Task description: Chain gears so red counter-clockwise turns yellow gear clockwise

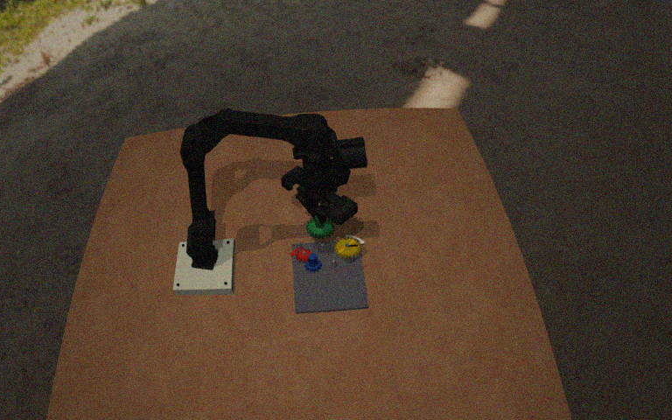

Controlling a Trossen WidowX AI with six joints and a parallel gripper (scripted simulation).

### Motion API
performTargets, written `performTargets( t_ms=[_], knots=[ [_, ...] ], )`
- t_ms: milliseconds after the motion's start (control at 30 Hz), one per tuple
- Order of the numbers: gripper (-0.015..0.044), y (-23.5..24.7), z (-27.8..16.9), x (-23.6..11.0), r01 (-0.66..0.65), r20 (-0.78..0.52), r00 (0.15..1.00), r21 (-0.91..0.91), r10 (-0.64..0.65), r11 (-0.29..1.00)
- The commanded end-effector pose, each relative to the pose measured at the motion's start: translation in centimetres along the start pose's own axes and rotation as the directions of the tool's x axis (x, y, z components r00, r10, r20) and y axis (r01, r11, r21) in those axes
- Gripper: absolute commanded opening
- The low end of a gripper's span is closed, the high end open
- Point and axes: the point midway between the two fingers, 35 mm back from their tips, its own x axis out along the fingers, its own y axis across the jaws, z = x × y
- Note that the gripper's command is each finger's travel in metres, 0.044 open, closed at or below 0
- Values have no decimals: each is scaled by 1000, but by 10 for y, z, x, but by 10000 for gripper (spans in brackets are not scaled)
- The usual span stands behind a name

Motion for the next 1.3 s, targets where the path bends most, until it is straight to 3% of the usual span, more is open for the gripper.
performTargets(
  t_ms=[0,800,1267],
  knots=[
    [0,-12,-2,6,4,-1,1000,-3,-4,1000],
    [0,-57,-15,29,8,4,1000,-27,-8,1000],
    [0,-57,-15,28,6,4,1000,312,-8,950]
  ],
)
